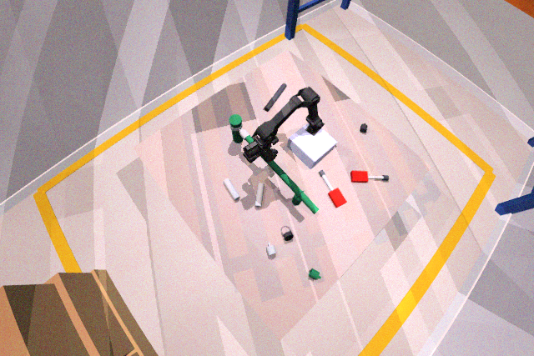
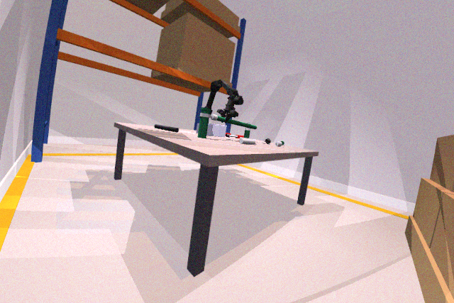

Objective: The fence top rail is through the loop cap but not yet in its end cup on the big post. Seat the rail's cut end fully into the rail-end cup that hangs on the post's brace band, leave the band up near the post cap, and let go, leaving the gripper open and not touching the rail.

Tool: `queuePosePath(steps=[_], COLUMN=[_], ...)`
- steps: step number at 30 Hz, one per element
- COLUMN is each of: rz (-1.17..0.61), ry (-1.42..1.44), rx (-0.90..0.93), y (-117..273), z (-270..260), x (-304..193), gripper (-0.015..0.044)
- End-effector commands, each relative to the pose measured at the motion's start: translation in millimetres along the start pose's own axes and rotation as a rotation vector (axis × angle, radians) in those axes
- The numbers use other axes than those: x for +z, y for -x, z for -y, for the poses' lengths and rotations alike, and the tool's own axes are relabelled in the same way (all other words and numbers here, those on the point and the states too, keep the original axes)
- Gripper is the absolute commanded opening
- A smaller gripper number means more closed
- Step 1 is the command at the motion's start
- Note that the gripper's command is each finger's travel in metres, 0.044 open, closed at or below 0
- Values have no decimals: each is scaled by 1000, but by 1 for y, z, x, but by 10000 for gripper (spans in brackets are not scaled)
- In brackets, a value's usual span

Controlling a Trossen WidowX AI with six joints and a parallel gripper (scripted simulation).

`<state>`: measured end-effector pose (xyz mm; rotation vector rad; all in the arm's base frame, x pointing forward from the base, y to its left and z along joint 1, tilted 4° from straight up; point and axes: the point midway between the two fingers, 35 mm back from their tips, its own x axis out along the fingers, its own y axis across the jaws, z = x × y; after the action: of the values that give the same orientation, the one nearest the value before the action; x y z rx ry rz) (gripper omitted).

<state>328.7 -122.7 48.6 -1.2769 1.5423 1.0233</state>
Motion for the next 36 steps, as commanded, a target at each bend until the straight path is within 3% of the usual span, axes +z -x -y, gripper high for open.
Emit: queuePosePath(steps=[1,9,15,24,30,36], rz=[0,0,3,-1,0,0], ry=[0,0,0,11,12,12], rx=[-1,-1,-1,-3,-2,-2], y=[0,3,29,45,90,93], z=[0,1,1,0,-4,-5], x=[0,2,18,28,28,28], gripper=[79,289,440,440,440,440])
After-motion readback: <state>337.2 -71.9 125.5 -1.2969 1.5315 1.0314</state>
